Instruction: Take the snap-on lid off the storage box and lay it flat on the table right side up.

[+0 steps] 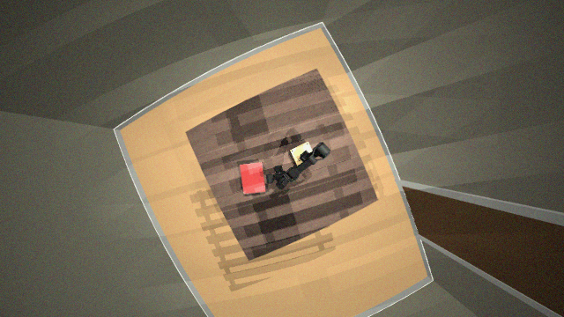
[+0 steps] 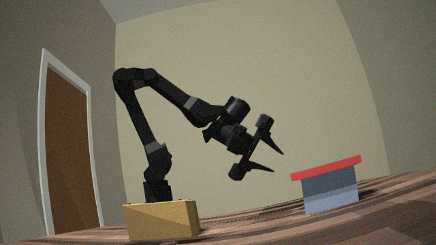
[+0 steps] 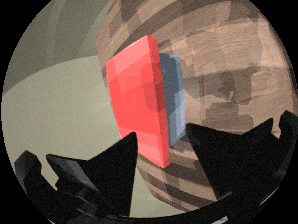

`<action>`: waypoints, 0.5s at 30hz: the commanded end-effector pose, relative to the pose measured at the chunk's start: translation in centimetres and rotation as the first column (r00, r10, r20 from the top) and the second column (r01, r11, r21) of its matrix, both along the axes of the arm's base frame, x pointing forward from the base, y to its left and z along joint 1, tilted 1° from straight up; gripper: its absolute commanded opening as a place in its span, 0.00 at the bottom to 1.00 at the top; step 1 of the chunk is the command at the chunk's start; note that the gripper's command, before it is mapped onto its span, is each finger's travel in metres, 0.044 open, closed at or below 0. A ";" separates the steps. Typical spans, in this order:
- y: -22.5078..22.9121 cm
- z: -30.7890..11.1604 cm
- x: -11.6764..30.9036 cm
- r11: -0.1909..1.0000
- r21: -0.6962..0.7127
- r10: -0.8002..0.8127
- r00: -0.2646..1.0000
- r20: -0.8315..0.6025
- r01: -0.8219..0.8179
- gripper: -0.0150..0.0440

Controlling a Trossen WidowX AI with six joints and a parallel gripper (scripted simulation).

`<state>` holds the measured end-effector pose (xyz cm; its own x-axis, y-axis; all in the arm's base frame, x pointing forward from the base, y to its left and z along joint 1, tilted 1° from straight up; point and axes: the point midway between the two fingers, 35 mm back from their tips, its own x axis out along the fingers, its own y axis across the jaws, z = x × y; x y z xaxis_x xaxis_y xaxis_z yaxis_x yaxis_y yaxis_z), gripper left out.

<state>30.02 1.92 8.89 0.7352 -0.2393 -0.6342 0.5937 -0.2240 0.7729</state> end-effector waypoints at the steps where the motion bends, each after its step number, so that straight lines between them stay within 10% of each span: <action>1: 0.0 -0.7 0.1 1.000 0.005 -0.007 1.000 0.014 0.007 0.65; 15: -0.4 -1.7 1.6 1.000 0.004 -0.006 1.000 0.014 0.006 0.65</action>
